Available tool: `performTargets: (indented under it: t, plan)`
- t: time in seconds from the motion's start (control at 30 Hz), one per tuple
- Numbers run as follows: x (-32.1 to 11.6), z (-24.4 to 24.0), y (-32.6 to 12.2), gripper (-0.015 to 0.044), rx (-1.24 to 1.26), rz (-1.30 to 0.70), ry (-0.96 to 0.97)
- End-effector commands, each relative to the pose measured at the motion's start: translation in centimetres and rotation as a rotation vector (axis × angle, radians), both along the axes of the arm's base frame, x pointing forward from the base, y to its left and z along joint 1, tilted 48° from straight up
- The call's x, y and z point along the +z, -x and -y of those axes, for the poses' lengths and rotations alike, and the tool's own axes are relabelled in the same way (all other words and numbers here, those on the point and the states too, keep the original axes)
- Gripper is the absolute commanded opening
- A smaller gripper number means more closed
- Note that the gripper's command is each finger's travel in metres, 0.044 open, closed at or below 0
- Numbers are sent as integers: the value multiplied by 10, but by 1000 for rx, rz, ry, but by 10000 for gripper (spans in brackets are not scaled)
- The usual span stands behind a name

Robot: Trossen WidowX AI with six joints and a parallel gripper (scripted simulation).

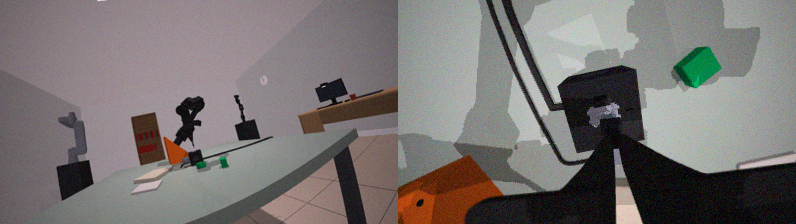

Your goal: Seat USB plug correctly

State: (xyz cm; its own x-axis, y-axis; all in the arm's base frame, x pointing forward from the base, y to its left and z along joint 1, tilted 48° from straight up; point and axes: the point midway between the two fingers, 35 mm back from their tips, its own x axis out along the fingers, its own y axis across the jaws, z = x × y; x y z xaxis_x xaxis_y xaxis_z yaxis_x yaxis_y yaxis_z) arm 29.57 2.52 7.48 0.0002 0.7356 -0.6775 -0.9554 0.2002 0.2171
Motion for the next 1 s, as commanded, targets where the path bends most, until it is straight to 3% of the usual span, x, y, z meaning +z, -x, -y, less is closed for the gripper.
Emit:
performTargets:
  t: [0.0,0.97]
  plan:
    - [-1,-1,1,0,5,2,-1]
    - [-4,-2,2,0,22,21,-2]
